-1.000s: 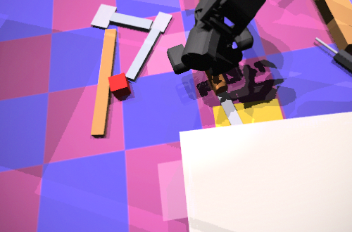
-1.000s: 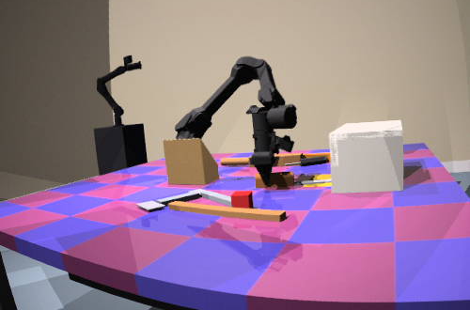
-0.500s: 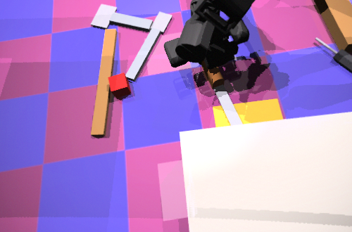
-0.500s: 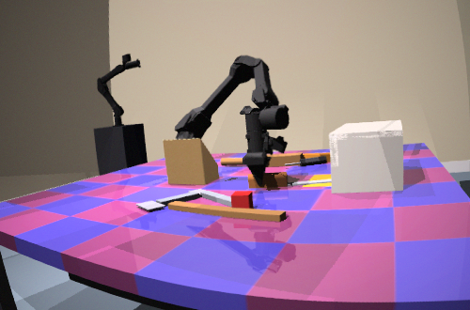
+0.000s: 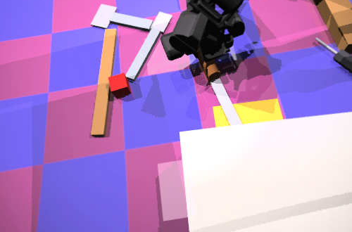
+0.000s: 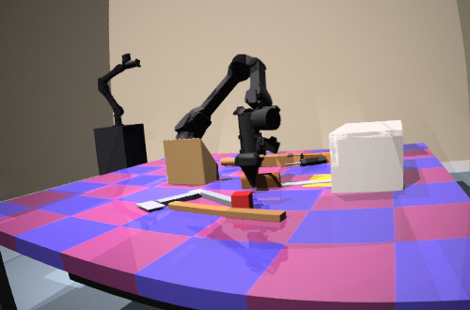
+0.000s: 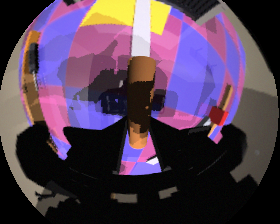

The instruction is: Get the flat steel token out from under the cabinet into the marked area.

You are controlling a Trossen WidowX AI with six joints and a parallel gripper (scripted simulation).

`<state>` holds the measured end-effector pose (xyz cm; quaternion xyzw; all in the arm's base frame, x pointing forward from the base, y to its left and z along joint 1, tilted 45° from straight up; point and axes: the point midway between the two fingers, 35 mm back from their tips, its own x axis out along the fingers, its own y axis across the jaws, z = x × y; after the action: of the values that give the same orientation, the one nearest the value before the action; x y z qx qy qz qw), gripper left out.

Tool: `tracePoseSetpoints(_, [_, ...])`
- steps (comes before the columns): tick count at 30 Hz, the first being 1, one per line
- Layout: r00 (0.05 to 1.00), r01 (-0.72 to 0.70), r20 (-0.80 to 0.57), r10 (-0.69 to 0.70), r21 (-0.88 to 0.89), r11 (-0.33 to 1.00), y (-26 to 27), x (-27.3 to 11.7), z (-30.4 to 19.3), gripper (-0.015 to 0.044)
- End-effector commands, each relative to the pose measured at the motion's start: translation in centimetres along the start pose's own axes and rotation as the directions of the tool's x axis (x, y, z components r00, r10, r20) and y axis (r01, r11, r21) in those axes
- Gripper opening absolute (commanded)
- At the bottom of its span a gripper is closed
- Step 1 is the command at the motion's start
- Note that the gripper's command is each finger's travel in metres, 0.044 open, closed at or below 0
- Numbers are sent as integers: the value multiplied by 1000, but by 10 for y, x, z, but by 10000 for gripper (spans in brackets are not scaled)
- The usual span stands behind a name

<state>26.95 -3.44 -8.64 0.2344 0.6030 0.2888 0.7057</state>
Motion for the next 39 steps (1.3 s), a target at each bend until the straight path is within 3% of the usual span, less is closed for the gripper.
tracePoseSetpoints(1, [1000, -1, -4, 1, 0, 1000, 0, 1, -9, 0])
tracePoseSetpoints(26, [1000, 0, -6, 0, 1, 1000, -3, 1, -48, 0])
tracePoseSetpoints(39, [1000, 1, -2, -1, -52, 999, -4, -1, -44, 0])
